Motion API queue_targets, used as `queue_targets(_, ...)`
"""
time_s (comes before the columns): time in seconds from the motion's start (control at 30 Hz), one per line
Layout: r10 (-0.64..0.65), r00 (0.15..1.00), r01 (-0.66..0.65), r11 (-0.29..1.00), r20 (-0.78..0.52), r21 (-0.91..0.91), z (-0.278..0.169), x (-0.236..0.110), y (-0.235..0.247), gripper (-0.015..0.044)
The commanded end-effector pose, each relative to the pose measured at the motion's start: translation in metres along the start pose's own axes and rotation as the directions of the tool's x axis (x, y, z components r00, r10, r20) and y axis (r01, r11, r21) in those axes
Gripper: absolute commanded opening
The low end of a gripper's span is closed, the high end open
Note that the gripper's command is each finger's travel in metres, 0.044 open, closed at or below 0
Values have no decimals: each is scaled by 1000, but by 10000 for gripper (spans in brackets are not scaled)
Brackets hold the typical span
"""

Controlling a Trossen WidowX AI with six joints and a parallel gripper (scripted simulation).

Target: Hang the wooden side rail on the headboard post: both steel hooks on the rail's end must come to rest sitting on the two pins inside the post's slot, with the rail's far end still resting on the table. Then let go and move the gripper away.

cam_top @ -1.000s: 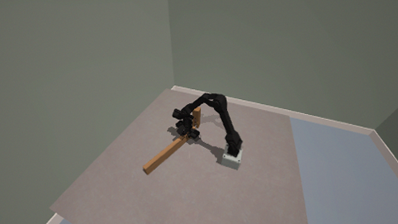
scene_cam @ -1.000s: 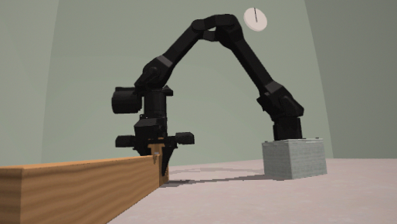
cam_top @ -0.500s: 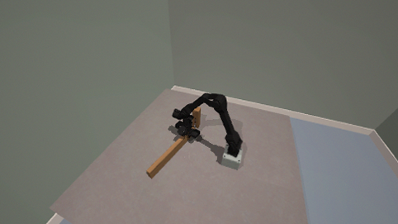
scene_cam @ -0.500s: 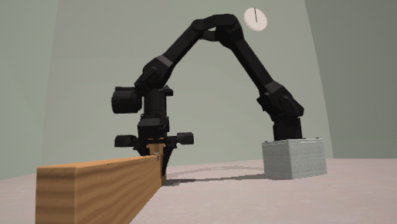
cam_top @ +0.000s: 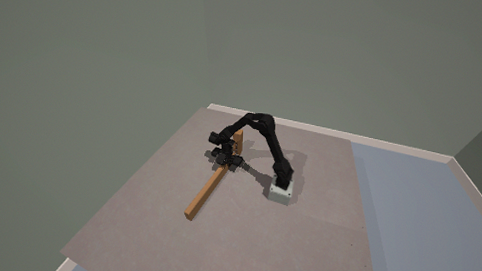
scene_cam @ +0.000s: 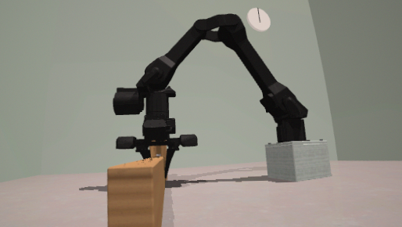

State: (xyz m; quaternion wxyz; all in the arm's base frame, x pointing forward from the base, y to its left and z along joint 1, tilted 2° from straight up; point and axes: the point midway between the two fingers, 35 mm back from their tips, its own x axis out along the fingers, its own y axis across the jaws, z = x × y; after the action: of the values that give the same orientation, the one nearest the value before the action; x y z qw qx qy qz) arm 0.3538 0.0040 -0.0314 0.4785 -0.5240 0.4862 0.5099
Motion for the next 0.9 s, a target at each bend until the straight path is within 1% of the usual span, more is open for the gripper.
queue_targets(0.0,1,1000,-1,999,3,-49,1,0,3,0)
queue_targets(0.3,2,1000,-1,992,3,-127,1,0,8,0)
queue_targets(0.87,-3,1000,3,993,1,-117,-1,0,11,0)
